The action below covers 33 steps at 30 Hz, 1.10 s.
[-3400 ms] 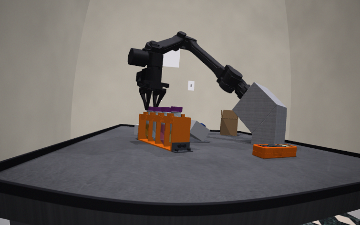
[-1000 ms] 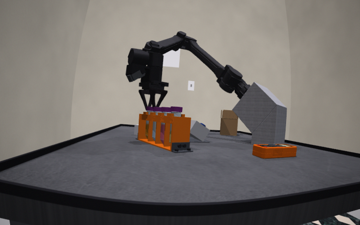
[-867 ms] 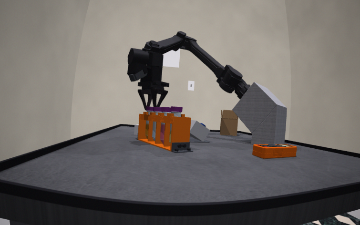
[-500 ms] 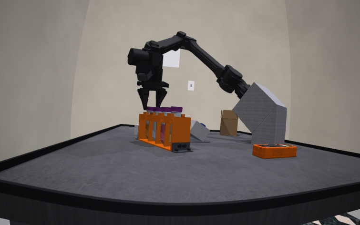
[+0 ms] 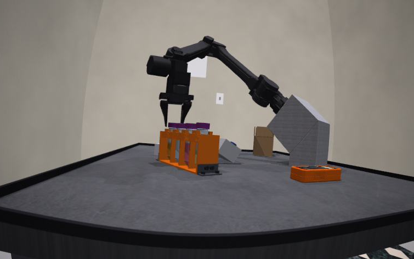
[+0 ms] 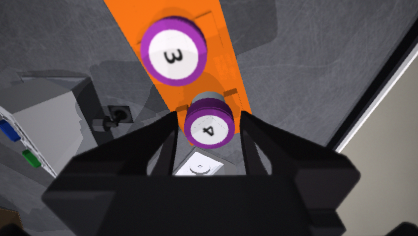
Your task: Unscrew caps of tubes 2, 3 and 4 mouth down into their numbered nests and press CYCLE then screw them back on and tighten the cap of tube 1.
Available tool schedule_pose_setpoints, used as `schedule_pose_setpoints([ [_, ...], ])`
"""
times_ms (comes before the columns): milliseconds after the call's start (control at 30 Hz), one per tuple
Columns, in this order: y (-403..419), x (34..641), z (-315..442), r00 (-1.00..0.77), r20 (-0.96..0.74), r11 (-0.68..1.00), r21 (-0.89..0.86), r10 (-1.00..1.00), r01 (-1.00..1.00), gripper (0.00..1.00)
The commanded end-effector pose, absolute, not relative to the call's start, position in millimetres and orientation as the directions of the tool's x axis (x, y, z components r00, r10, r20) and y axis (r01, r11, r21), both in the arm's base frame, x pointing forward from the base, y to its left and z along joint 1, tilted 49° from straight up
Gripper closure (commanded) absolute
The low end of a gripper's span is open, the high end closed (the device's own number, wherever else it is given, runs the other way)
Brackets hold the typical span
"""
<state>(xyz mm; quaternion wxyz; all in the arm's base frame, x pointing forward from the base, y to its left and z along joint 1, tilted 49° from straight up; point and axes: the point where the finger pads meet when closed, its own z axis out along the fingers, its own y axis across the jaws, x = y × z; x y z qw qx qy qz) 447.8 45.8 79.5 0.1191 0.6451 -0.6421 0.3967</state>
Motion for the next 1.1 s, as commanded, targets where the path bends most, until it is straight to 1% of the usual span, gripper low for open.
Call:
schedule_pose_setpoints([
  [0,55.2,458.0,85.4,-0.071,0.676,-0.217,-0.331,-0.733,-0.918,0.51],
  [67,54.9,458.0,85.5,-0.071,0.677,-0.217,-0.331,-0.733,-0.918,0.51],
  [100,51.8,455.6,85.6,-0.077,0.679,-0.207,-0.328,-0.730,-0.922,1.00],
  [567,51.8,455.6,85.6,-0.077,0.679,-0.207,-0.328,-0.730,-0.922,1.00],
  [800,52.5,457.6,83.9,-0.401,0.514,0.066,-0.552,-0.758,-0.831,1.00],
  [867,52.5,457.6,83.9,-0.401,0.514,0.066,-0.552,-0.758,-0.831,1.00],
  [1067,52.7,459.1,84.0,-0.627,0.330,0.285,-0.678,-0.705,-0.677,1.00],
])
